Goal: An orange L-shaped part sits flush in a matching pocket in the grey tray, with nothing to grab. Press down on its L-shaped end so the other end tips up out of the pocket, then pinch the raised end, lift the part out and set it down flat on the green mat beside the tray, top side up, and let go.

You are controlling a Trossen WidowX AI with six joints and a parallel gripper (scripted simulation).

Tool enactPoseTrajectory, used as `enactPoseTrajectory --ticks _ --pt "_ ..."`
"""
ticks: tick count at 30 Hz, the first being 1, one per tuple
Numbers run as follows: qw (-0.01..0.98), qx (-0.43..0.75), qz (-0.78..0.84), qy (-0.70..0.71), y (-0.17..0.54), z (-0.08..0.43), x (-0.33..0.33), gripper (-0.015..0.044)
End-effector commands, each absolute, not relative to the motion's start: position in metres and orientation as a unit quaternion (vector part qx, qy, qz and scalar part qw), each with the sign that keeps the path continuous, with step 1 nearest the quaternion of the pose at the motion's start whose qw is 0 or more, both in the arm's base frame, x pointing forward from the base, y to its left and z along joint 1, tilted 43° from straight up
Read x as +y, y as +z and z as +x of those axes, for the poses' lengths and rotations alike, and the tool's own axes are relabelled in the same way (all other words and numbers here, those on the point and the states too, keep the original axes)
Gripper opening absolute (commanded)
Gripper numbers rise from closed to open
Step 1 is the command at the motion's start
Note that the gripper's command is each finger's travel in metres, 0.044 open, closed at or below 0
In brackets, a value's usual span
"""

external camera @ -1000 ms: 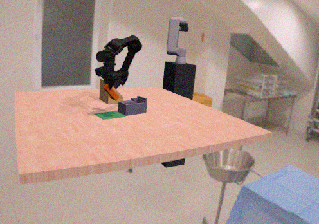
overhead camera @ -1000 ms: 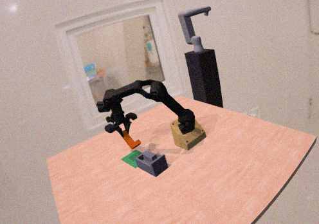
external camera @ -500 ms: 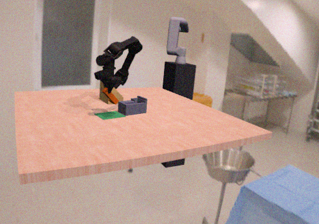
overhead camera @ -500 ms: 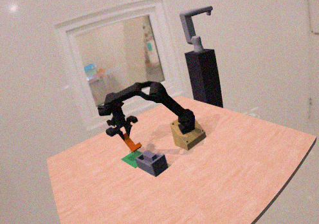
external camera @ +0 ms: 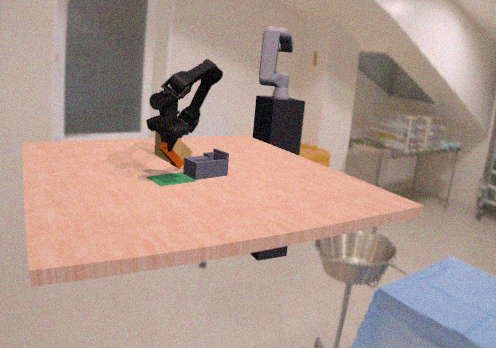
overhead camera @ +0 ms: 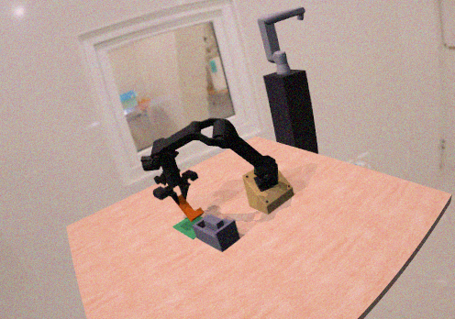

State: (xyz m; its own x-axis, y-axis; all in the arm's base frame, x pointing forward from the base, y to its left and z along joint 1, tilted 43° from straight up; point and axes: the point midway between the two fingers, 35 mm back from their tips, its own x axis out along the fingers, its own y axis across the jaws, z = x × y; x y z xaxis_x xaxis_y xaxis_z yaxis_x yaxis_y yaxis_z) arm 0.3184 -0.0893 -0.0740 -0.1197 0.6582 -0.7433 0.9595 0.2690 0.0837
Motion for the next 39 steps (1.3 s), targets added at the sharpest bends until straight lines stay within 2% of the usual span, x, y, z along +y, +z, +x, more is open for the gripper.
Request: enactPoseTrajectory --ticks 1,39 --pt "0.342 0.718 0.566 -0.217 -0.081 0.316 -0.082 0.0000" --pt "0.342 0.718 0.566 -0.217 -0.101 0.312 -0.064 0.0000"
